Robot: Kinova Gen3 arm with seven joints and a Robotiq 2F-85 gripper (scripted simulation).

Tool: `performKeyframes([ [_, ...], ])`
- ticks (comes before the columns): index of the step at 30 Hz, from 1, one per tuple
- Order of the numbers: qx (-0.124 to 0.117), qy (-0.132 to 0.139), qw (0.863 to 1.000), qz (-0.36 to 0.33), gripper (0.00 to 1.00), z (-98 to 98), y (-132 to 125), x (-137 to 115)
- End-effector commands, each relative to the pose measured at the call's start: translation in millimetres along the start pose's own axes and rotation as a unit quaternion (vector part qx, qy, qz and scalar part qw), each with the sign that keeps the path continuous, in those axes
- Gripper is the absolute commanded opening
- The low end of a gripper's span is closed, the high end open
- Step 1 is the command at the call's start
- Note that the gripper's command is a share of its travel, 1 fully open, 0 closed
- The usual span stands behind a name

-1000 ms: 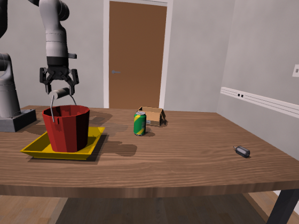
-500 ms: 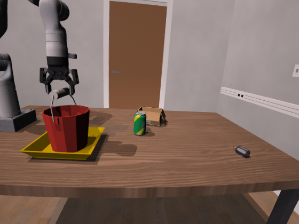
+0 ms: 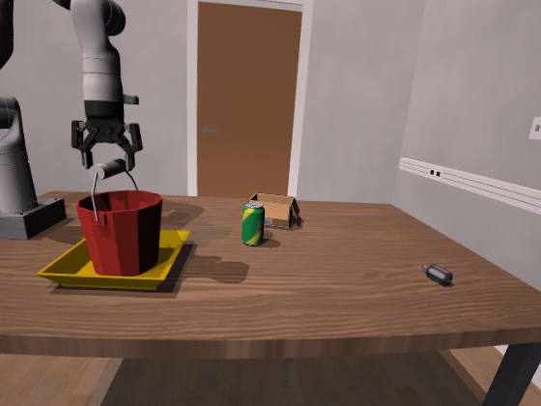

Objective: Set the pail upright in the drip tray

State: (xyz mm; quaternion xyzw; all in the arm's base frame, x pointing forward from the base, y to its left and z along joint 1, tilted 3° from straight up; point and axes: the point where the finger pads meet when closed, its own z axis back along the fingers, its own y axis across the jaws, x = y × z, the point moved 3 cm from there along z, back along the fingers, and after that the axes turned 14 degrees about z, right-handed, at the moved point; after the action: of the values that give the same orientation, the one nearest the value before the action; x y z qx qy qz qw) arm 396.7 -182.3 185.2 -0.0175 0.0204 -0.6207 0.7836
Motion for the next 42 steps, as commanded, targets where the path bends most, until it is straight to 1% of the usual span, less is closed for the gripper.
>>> performKeyframes([
  [1, 0.002, -0.002, 1.000, 0.000, 1.00, 2.8, 1, 1],
  [8, 0.002, -0.002, 1.000, 0.000, 1.00, 14.1, 1, 1],
  [16, 0.002, -0.002, 1.000, 0.000, 1.00, 32.5, 1, 1],
  [18, 0.002, -0.002, 1.000, 0.000, 1.00, 32.5, 1, 1],
  [32, 0.002, -0.002, 1.000, 0.000, 1.00, 64.2, 1, 1],
  [42, 0.002, -0.002, 1.000, 0.000, 1.00, 74.1, 0, 1],
])
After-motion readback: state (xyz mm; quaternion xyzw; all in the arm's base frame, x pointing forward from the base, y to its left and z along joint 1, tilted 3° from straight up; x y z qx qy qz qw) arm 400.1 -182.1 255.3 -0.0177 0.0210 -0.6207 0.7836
